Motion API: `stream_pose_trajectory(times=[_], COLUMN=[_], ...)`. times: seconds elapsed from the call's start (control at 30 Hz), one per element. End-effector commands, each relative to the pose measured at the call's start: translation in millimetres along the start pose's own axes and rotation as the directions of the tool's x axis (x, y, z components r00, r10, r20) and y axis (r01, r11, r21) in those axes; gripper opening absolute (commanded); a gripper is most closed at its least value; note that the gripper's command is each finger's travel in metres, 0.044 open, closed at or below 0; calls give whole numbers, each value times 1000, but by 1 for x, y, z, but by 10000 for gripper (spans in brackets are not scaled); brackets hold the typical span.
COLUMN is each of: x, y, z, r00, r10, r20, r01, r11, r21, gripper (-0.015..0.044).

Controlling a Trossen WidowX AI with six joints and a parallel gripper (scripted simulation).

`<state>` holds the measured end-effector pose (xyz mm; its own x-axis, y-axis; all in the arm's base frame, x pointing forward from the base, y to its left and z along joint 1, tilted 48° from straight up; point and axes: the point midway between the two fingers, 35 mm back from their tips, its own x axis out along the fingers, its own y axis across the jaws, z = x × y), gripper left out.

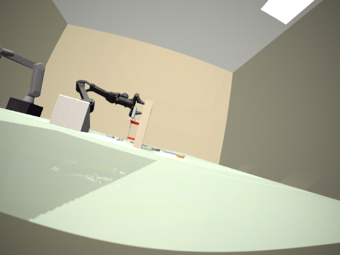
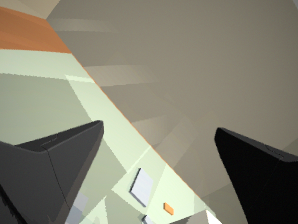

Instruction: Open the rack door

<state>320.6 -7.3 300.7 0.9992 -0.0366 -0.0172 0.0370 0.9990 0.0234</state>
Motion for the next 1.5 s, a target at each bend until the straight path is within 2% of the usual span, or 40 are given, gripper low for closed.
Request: stream_pose_trajectory(times=[0.0, 0.13, 0.47, 0.87, 1.17, 1.47], x=[1, 11, 32, 35, 25, 10], y=[0, -8, -36, -72, -95, -112], z=[-1, -15, -60, -112, -142, -162], r00=[1000, 995, 924, 751, 593, 447], r10=[0, -4, -5, 39, 132, 271], r20=[-5, -103, -383, -660, -794, -853], r01=[0, 0, -44, -111, -152, -168], r11=[1000, 999, 992, 991, 987, 961], r21=[-2, -46, -120, -68, 50, 217], gripper=[374, 284, 284, 284, 284, 284])
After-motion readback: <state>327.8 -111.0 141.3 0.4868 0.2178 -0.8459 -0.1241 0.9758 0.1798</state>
